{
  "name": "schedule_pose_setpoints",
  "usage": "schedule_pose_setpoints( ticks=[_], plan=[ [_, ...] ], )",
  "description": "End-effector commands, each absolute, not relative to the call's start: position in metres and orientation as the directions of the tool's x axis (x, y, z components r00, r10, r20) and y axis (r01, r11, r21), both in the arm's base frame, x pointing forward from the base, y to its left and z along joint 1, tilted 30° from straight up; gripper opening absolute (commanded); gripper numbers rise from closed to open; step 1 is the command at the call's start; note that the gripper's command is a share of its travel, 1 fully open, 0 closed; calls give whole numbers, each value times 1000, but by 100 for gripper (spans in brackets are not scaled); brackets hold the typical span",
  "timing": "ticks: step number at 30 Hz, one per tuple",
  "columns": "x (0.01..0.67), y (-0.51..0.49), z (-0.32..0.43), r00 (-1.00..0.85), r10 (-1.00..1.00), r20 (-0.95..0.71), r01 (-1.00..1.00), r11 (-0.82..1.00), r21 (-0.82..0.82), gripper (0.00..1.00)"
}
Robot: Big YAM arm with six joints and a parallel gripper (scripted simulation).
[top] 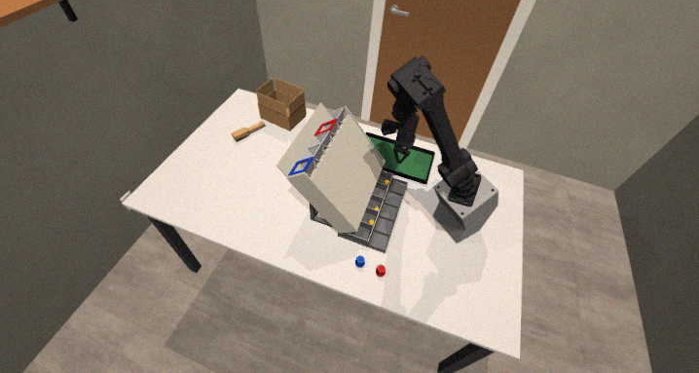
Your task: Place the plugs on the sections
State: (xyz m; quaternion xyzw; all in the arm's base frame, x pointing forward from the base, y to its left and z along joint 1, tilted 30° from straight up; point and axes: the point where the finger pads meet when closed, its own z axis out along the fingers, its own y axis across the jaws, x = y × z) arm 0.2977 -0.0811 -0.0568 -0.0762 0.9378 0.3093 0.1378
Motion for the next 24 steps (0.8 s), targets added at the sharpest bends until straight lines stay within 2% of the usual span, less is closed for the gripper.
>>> schedule_pose_setpoints(
  ticks=[1,15,24],
  plan=[
    [315,-97,-61,-941,-65,-331,-248,799,548,80],
    [423,-161,-82,-947,-56,-316,-231,803,550,80],
    [459,-185,-92,-945,-60,-323,-239,800,550,80]
  ],
)
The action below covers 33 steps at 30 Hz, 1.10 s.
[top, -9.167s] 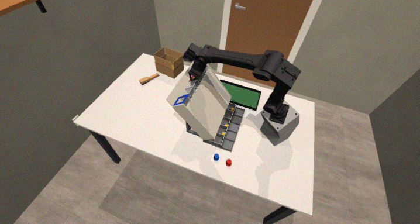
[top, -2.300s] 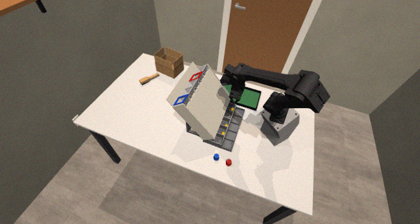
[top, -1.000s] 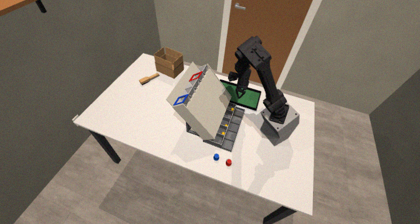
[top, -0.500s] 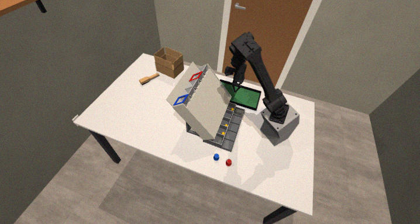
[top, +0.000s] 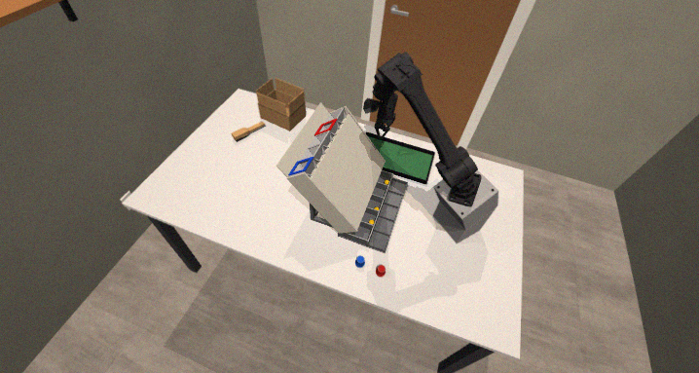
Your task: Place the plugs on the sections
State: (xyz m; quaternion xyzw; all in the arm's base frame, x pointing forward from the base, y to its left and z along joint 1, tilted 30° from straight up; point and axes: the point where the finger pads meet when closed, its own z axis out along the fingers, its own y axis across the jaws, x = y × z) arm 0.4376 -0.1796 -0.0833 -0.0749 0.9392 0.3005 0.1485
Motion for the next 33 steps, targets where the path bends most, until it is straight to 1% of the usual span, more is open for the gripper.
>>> schedule_pose_setpoints(
  ticks=[1,8,33],
  plan=[
    [464,-189,-94,-944,-60,-324,-240,800,550,80],
    [501,-213,-104,-942,-63,-330,-247,797,551,80],
    [502,-214,-103,-939,-55,-339,-242,807,539,80]
  ],
)
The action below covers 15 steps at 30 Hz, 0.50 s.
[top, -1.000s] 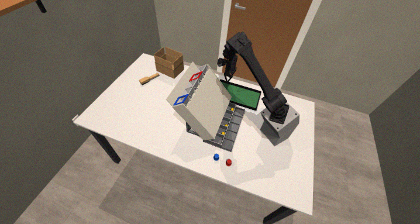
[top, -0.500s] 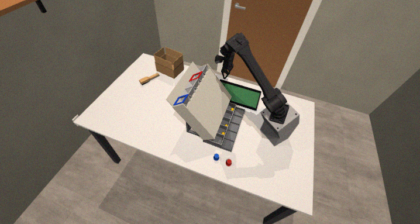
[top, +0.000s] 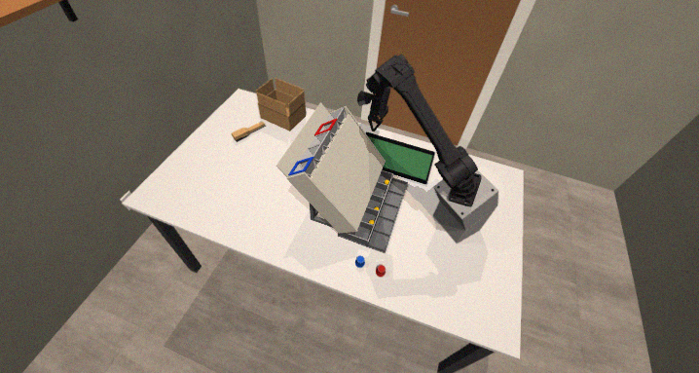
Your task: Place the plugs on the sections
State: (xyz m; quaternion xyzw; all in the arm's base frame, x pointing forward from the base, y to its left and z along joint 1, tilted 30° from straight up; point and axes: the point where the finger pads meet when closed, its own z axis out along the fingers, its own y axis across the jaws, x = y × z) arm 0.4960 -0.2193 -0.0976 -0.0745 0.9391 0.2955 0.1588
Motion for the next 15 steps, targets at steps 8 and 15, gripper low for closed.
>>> schedule_pose_setpoints(
  ticks=[8,15],
  plan=[
    [502,-214,-103,-940,-62,-335,-248,800,547,80],
    [502,-214,-103,-940,-63,-335,-249,799,547,80]
  ],
)
